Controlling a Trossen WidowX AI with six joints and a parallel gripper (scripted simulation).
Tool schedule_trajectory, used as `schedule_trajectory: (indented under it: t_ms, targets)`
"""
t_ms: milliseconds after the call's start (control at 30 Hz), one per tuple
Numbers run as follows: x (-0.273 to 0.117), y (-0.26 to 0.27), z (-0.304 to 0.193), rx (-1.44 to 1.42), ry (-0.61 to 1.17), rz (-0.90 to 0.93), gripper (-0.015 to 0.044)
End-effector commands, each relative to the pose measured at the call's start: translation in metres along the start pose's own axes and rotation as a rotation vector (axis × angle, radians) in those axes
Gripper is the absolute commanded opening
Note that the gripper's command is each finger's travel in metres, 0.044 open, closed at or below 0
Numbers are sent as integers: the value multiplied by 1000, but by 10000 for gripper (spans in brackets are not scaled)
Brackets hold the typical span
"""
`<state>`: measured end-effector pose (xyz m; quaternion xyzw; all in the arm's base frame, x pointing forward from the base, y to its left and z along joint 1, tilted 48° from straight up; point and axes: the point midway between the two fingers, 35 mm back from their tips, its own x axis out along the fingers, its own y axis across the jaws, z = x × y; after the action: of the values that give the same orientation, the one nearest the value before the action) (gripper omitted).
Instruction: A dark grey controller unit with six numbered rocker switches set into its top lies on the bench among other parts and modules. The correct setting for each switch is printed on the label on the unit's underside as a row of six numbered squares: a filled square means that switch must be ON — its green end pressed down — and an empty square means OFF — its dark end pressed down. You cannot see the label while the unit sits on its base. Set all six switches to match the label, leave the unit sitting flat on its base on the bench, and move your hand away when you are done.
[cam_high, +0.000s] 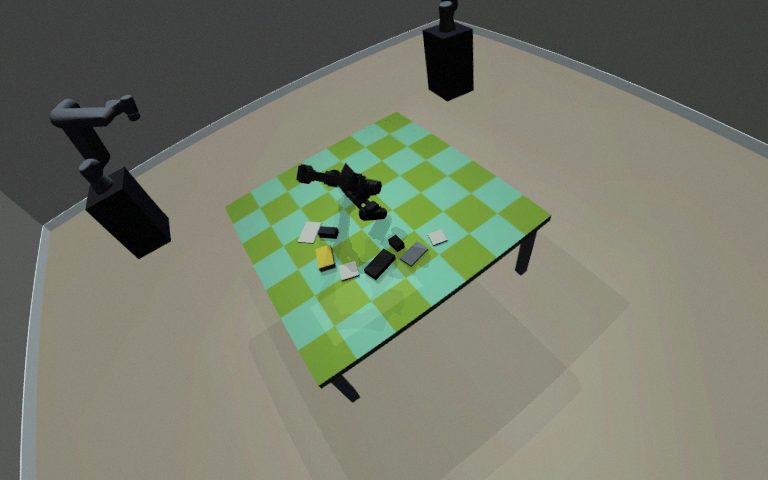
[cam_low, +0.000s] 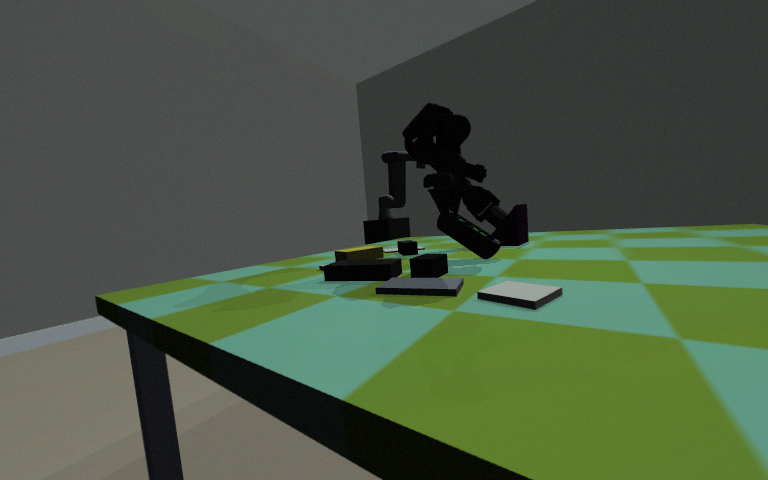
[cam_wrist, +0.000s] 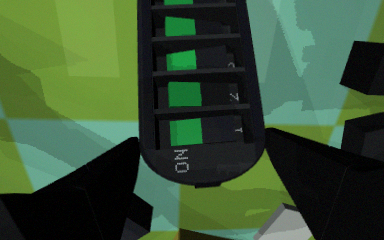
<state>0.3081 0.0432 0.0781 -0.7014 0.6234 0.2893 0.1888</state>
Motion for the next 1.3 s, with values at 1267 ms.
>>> schedule_trajectory:
  t_ms: [1267]
  targets:
    - [-18,0,31,0,71,-5,336]
